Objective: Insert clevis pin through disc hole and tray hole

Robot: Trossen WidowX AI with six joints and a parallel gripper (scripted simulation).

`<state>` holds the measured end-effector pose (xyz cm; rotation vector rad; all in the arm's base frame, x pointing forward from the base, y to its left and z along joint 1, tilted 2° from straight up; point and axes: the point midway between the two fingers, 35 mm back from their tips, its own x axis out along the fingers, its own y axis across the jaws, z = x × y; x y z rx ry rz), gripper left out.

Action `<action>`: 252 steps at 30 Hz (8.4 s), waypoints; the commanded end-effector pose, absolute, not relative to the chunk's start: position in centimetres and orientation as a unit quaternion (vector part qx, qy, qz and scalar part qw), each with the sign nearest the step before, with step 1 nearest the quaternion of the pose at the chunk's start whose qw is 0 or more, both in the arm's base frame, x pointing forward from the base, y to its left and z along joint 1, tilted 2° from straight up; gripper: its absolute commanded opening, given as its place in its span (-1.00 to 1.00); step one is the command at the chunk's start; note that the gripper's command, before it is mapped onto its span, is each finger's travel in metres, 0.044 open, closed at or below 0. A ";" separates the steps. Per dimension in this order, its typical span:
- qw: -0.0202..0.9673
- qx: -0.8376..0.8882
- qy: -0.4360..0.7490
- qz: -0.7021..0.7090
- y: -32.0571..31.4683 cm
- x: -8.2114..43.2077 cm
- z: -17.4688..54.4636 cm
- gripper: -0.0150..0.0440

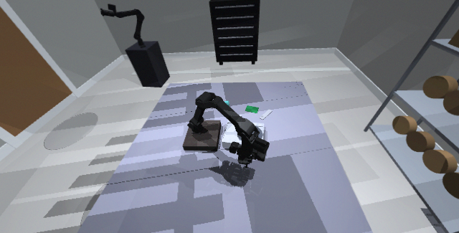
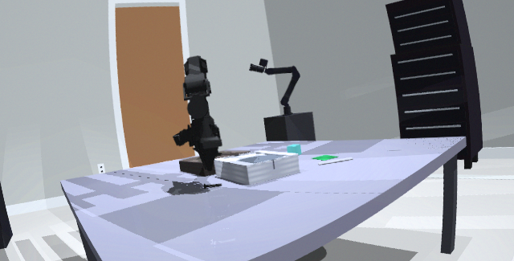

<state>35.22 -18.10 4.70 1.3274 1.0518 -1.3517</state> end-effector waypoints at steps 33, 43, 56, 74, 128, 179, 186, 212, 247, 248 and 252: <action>0.462 0.537 0.436 -0.554 -18.5 35.0 -1.0 0.05; 0.462 0.537 0.436 -0.554 -18.5 35.0 -1.0 0.05; 0.462 0.537 0.436 -0.554 -18.5 35.0 -1.0 -0.04; 0.463 0.538 0.435 -0.554 -18.4 35.1 -0.7 -0.49; 0.466 0.534 0.440 -0.551 -18.7 35.0 2.4 -0.49; 0.467 0.537 0.436 -0.551 -19.1 35.0 -0.6 0.05; 0.382 0.622 0.512 -0.453 -20.1 34.8 0.0 0.05; 0.380 0.625 0.513 -0.449 -20.2 34.8 -0.9 0.05; 0.380 0.625 0.513 -0.449 -20.2 34.8 -0.9 -0.49; 0.380 0.625 0.513 -0.450 -20.2 34.8 -0.8 -0.49; 0.381 0.625 0.511 -0.450 -20.2 34.8 0.7 -0.49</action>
